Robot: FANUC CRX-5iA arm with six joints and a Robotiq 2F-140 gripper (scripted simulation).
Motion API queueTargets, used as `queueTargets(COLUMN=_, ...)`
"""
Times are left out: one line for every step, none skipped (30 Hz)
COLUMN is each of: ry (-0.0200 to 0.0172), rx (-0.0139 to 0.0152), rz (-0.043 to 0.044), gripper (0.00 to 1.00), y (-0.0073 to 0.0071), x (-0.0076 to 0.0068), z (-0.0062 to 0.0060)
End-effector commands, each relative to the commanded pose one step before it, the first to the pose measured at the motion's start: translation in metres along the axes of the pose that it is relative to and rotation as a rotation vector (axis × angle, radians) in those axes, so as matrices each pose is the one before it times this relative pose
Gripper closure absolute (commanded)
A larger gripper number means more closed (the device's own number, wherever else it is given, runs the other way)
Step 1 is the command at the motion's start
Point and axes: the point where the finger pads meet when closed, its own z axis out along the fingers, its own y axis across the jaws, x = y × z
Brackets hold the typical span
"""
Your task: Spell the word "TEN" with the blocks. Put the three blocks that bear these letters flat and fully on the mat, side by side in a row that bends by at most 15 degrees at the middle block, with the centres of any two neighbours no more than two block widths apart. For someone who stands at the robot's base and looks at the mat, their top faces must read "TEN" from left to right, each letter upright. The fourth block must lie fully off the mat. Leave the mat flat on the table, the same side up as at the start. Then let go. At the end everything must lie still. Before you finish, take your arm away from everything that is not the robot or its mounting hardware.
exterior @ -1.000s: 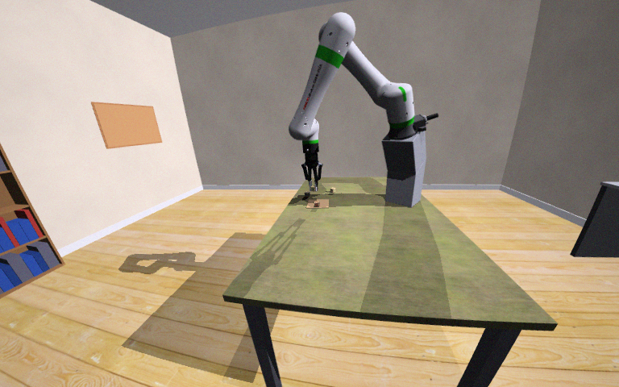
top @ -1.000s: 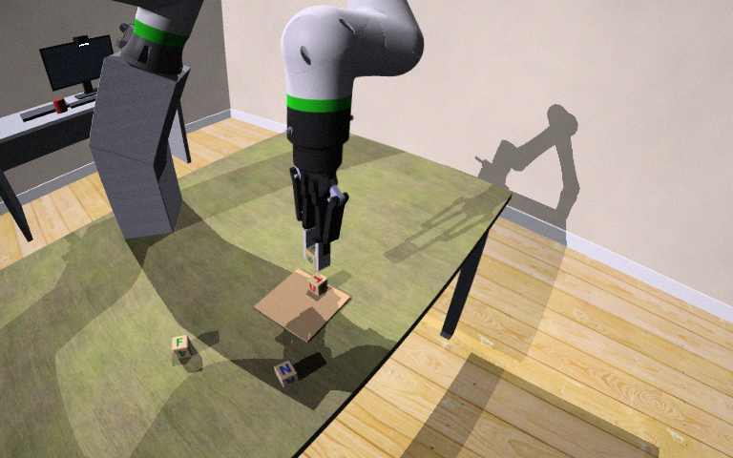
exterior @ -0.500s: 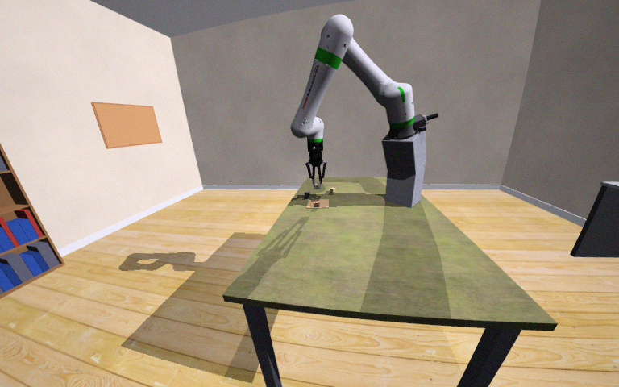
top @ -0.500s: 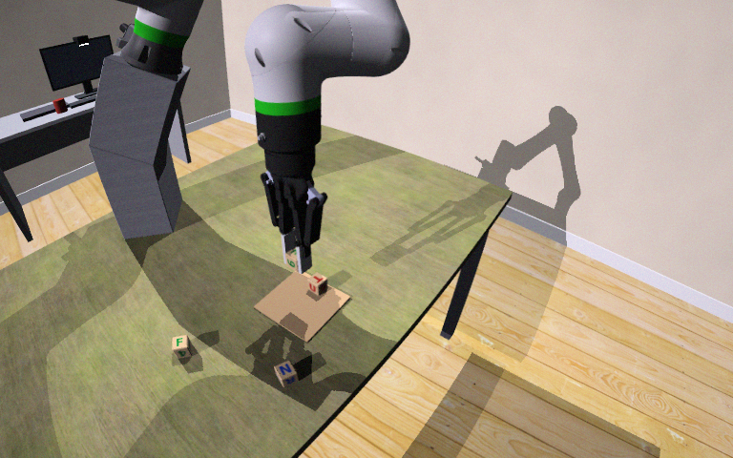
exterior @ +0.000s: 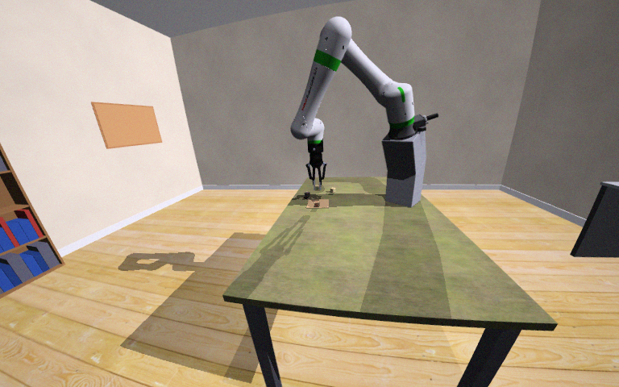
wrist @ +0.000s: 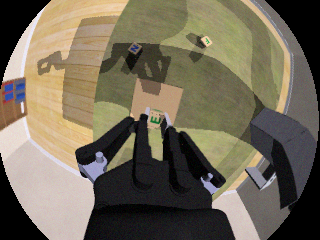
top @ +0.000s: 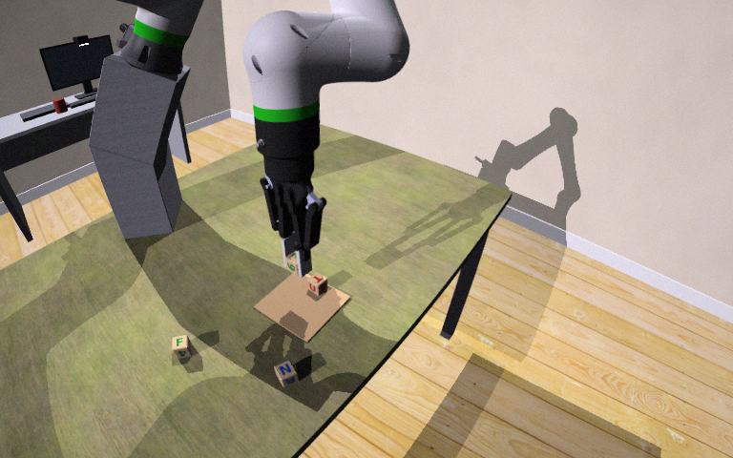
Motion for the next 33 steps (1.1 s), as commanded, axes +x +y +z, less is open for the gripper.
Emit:
queueTargets(ry=0.00003, rx=0.00043, rz=-0.00007, gripper=0.84, y=-0.00025, x=0.00016, z=0.01192)
queueTargets(ry=0.0, rx=0.0, rz=0.0, gripper=0.84, y=0.00001, x=0.00001, z=0.00412)
queueTargets(ry=0.0, rx=0.0, rz=0.0, gripper=0.84, y=0.0, x=0.0, z=0.0)
queueTargets(ry=0.0, rx=0.0, rz=0.0, gripper=0.84, y=0.0, x=0.0, z=0.0)
queueTargets(ry=0.0, rx=0.0, rz=0.0, gripper=0.84, y=0.0, x=0.00001, z=0.0044)
queueTargets(ry=0.0, rx=0.0, rz=0.0, gripper=0.84, y=0.0, x=0.00001, z=0.00463)
queueTargets(ry=0.0, rx=0.0, rz=0.0, gripper=0.84, y=0.0, x=0.00001, z=0.00481)
queueTargets(ry=0.0, rx=0.0, rz=0.0, gripper=0.84, y=0.0, x=0.00002, z=0.00493)
queueTargets(ry=0.0, rx=0.0, rz=0.0, gripper=0.84, y=0.0, x=0.00002, z=0.00499)
queueTargets(ry=0.0, rx=0.0, rz=0.0, gripper=0.84, y=0.0, x=0.00001, z=0.00499)
queueTargets(ry=0.0, rx=0.0, rz=0.0, gripper=0.84, y=0.0, x=0.00001, z=0.00492)
queueTargets(ry=0.0, rx=0.0, rz=0.0, gripper=0.84, y=0.0, x=0.00001, z=0.0048)
queueTargets(ry=0.0, rx=0.0, rz=0.0, gripper=0.84, y=0.0, x=0.00001, z=0.00463)
queueTargets(ry=0.0, rx=0.0, rz=0.0, gripper=0.84, y=0.0, x=0.00001, z=0.00439)
queueTargets(ry=0.0, rx=0.0, rz=0.0, gripper=0.84, y=0.0, x=0.00001, z=0.00411)
queueTargets(ry=0.0, rx=0.0, rz=0.0, gripper=0.84, y=0.0, x=0.00001, z=0.00378)
queueTargets(ry=0.0, rx=0.0, rz=0.0, gripper=0.84, y=0.0, x=0.00001, z=0.00342)
queueTargets(ry=0.0, rx=0.0, rz=0.0, gripper=0.84, y=0.00001, x=0.00001, z=0.00302)
queueTargets(ry=0.0, rx=0.0, rz=0.0, gripper=0.84, y=0.0, x=0.00001, z=0.00261)
queueTargets(ry=0.0, rx=0.0, rz=0.0, gripper=0.84, y=0.0, x=0.0, z=0.0)
queueTargets(ry=0.0, rx=0.0, rz=0.0, gripper=0.84, y=0.0, x=0.0, z=0.0)
queueTargets(ry=0.0, rx=0.0, rz=0.0, gripper=0.84, y=0.00001, x=0.00001, z=0.00218)
queueTargets(ry=0.0, rx=0.0, rz=0.0, gripper=0.84, y=0.0, x=0.0, z=0.00176)
queueTargets(ry=0.0, rx=0.0, rz=0.0, gripper=0.84, y=0.0, x=0.0, z=0.00134)
queueTargets(ry=0.0, rx=0.0, rz=0.0, gripper=0.84, y=0.0, x=0.0, z=0.00096)
queueTargets(ry=0.0, rx=0.0, rz=0.0, gripper=0.84, y=0.0, x=0.0, z=0.00062)
queueTargets(ry=0.0, rx=0.0, rz=0.0, gripper=0.84, y=0.0, x=0.0, z=0.00034)
queueTargets(ry=0.0, rx=0.0, rz=0.0, gripper=0.84, y=0.0, x=0.0, z=0.00013)
queueTargets(ry=0.0, rx=0.0, rz=0.0, gripper=0.84, y=0.0, x=0.0, z=0.00002)
queueTargets(ry=0.0, rx=0.0, rz=0.0, gripper=0.84, y=0.0, x=0.0, z=0.0)
queueTargets(ry=0.0, rx=0.0, rz=0.0, gripper=0.84, y=0.0, x=0.0, z=0.0)
queueTargets(ry=0.0, rx=0.0, rz=0.0, gripper=0.84, y=0.0, x=0.0, z=0.0)
queueTargets(ry=0.0, rx=0.0, rz=0.0, gripper=0.84, y=0.0, x=0.0, z=0.0)
